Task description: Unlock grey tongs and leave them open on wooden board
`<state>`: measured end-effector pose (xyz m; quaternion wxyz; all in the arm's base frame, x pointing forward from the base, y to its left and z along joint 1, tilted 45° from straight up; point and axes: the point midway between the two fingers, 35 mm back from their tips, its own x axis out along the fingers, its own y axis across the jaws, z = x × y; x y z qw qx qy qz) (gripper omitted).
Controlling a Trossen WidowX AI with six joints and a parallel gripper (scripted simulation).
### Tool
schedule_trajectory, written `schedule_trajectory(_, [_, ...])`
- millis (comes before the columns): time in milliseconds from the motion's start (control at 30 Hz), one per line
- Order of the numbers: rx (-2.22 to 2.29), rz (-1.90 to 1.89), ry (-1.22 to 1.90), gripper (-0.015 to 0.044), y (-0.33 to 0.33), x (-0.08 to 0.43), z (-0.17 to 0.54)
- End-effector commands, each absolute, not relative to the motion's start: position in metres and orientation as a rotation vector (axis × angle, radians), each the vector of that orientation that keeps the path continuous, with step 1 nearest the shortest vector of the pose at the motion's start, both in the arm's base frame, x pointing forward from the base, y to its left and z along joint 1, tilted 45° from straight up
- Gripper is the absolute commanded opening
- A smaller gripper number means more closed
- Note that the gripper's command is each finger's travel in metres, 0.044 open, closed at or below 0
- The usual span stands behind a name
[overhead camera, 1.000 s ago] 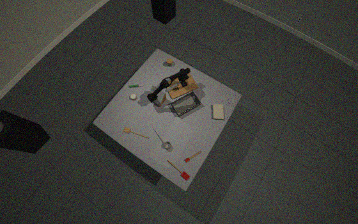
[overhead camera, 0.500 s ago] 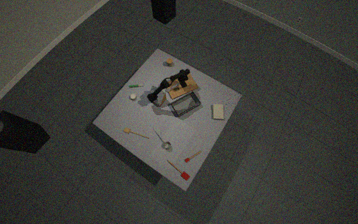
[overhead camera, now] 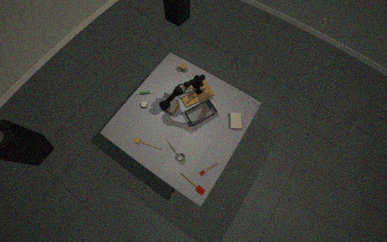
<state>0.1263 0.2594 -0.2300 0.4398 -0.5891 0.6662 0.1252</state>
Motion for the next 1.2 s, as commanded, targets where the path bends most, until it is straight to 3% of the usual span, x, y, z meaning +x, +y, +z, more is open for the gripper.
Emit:
schedule_trajectory(0, [-1.466,0.309,1.654,0.0349,0.259,0.126,-0.230])
schedule_trajectory(133, [-1.466,0.309,1.654,0.0440,0.259,0.126,-0.230])
schedule_trajectory(433, [-1.436,0.319,1.652,0.0440,0.273,0.147,-0.211])
schedule_trajectory(800, [-1.475,0.303,1.649,0.0440,0.294,0.251,-0.096])
schedule_trajectory(1167, [-1.476,0.302,1.649,0.0440,0.294,0.253,-0.094])
